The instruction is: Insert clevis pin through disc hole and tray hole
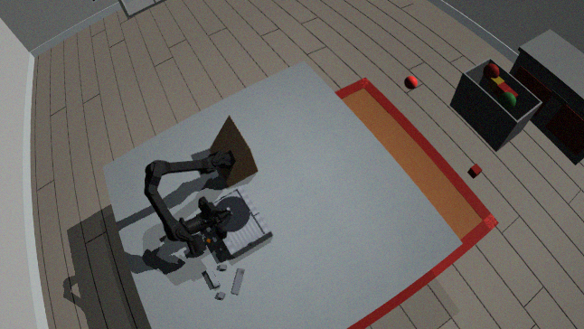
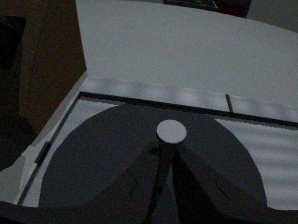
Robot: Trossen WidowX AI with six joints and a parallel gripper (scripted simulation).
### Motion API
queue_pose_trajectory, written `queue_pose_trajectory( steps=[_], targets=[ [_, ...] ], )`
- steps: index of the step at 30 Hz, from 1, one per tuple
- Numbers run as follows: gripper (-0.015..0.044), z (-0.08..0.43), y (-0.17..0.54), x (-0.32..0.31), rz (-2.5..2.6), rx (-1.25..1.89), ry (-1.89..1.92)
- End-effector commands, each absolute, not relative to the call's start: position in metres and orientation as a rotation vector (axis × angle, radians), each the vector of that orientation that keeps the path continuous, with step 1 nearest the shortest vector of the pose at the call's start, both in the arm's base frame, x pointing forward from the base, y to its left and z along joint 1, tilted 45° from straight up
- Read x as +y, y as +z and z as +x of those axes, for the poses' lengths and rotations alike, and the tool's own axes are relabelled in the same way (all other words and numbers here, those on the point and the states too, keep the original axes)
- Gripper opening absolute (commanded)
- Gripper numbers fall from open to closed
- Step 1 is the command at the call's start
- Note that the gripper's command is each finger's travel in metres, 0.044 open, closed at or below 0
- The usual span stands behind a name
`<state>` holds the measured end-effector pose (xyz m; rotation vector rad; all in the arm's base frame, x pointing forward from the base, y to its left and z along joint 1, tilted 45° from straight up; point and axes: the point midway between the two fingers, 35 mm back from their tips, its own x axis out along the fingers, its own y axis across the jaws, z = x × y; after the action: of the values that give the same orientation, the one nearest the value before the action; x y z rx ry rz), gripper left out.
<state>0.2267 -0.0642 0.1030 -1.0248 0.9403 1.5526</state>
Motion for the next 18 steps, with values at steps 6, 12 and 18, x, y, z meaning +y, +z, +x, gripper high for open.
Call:
queue_pose_trajectory(
  steps=[6, 12, 18],
  targets=[
    [0.0000, 0.2260, 0.1030, -0.0651, -1.024, 0.946, 1.553],
    [0.0000, 0.2260, 0.1030, -0.0651, -1.024, 0.946, 1.553],
    [0.0000, 0.2262, 0.1036, -0.0671, -0.988, 0.931, 1.564]
  ],
)
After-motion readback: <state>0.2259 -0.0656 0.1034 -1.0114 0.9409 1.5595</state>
